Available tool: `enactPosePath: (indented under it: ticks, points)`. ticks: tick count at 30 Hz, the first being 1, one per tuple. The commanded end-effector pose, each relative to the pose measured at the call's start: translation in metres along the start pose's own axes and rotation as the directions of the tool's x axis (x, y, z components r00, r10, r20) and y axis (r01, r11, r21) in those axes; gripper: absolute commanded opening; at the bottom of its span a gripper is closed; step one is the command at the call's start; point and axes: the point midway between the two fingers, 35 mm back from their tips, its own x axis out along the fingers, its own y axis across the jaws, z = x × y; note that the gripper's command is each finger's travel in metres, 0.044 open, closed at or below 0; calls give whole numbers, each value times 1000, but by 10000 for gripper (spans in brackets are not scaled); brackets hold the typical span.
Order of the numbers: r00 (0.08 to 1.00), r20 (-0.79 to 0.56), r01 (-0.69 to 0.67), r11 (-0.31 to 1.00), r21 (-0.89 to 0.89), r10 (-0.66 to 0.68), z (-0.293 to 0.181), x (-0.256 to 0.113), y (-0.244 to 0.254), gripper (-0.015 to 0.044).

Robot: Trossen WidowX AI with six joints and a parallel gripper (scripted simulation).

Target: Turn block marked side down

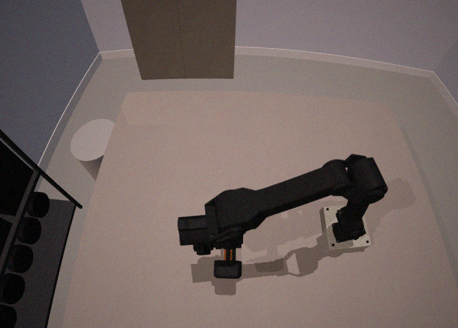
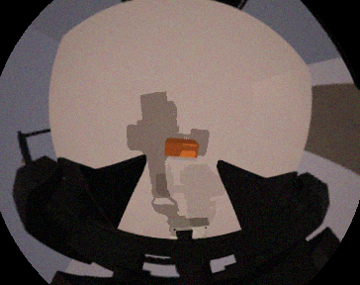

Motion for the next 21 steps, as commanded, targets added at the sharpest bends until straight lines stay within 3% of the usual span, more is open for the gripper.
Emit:
enactPosePath:
  ticks: [1, 21]
  points:
    - [1000, -25, -2, 1000, -5, 2, -4, 20, 0, 440]
    - [1000, -25, -1, 1000, -5, 1, -4, 48, -2, 440]
